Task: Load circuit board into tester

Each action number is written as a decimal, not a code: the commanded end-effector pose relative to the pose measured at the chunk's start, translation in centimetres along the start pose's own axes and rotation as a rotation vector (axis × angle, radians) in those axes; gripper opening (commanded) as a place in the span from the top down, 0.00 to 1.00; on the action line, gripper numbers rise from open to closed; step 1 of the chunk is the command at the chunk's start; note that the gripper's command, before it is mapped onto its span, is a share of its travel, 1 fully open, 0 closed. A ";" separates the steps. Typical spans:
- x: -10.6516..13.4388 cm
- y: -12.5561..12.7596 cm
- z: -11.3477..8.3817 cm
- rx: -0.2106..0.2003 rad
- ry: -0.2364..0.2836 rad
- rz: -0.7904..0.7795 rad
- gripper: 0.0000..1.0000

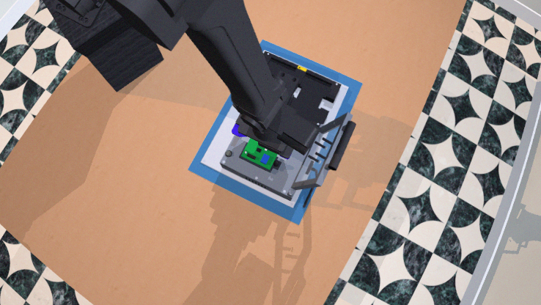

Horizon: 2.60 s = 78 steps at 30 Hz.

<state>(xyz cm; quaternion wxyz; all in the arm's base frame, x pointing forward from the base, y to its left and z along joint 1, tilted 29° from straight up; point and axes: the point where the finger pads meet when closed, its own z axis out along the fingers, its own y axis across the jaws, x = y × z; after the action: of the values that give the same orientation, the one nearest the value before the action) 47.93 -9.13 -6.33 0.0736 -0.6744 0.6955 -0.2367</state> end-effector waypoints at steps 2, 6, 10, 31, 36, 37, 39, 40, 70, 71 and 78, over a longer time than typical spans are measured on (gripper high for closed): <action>0.9 -1.4 -0.8 0.037 0.007 0.015 0.08; 0.9 -1.4 -0.8 0.037 0.007 0.015 0.08; 0.9 -1.4 -0.8 0.037 0.007 0.015 0.08; -0.1 -0.7 -4.0 0.020 -0.002 0.005 0.08; -0.2 -0.7 -5.1 0.020 -0.003 0.004 0.08; -0.2 -0.7 -5.5 0.020 -0.003 0.004 0.08; -0.2 -0.6 -6.4 0.020 -0.003 0.003 0.08; -0.3 -0.6 -6.9 0.020 -0.004 0.003 0.08; 0.0 -2.0 -20.7 0.050 -0.004 0.010 0.08; 0.0 -2.0 -21.2 0.052 -0.004 0.011 0.08; 0.0 -2.3 -23.6 0.059 -0.004 0.013 0.08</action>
<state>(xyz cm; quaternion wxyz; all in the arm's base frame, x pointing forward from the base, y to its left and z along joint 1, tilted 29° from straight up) 38.75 -4.65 11.98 0.0717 -0.6724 0.6978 -0.2363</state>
